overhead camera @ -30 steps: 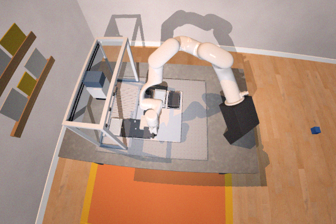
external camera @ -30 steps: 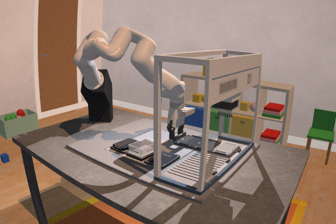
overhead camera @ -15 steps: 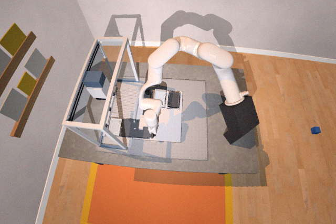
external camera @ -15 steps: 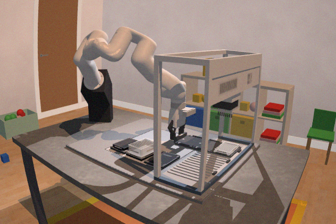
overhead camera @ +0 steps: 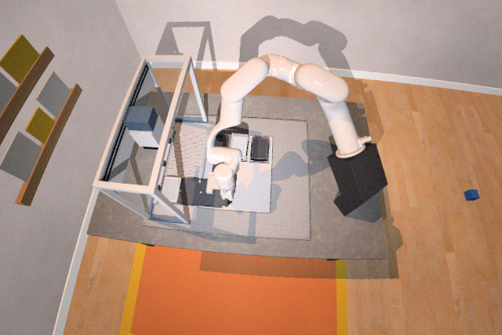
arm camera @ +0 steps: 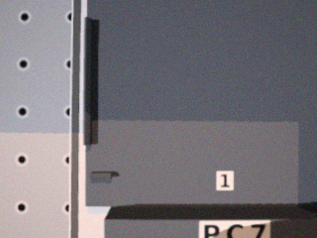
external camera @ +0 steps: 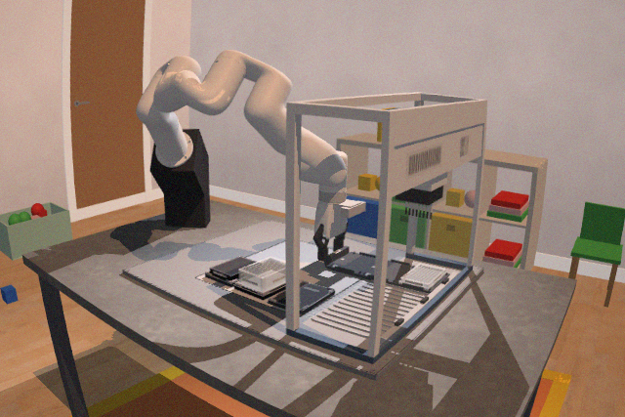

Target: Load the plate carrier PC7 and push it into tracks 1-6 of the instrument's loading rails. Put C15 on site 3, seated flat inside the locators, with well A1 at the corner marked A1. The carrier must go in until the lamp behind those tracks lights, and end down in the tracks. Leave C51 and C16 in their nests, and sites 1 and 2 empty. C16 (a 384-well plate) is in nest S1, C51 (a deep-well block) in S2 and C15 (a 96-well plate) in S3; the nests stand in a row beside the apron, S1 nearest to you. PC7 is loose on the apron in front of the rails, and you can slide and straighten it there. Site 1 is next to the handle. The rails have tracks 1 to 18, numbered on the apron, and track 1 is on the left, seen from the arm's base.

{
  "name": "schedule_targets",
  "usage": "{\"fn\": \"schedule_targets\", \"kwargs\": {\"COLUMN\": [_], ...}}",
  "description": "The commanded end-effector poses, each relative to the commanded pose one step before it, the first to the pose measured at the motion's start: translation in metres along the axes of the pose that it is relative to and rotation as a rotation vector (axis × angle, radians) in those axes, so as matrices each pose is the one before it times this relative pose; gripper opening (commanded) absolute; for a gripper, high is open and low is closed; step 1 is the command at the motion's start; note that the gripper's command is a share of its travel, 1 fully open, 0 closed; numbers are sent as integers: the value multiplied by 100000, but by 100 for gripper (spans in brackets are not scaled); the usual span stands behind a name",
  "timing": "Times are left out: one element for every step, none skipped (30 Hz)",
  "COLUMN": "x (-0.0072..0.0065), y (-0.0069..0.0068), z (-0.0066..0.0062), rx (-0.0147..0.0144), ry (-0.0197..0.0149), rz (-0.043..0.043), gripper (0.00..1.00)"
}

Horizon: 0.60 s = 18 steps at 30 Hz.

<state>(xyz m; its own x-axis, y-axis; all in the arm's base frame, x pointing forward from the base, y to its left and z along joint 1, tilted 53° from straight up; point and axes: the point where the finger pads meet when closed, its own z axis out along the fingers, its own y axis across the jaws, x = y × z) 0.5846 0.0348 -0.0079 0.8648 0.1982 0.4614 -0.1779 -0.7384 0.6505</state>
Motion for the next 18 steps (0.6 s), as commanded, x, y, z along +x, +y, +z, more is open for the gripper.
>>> {"fn": "schedule_targets", "kwargs": {"x": [299,0,28,33,33,33,33,33,42,33,33,33,33,33,33,33,33,0], "y": [-50,0,2,0,0,0,0,0,-4,0,0,0,0,0,0,0,0,0], "z": [-128,0,-1,0,0,0,0,0,1,0,0,0,0,0,0,0,0,0], "rx": [157,0,1,0,0,0,0,0,-1,0,0,0,0,0,0,0,0,0], "ry": [287,0,2,0,0,0,0,0,-3,0,0,0,0,0,0,0,0,0], "rz": [77,0,1,0,0,0,0,0,-1,0,0,0,0,0,0,0,0,0], "gripper": [82,82,82,82,82,82,82,82,82,82,82,82,82,82,82,82,82,82]}}
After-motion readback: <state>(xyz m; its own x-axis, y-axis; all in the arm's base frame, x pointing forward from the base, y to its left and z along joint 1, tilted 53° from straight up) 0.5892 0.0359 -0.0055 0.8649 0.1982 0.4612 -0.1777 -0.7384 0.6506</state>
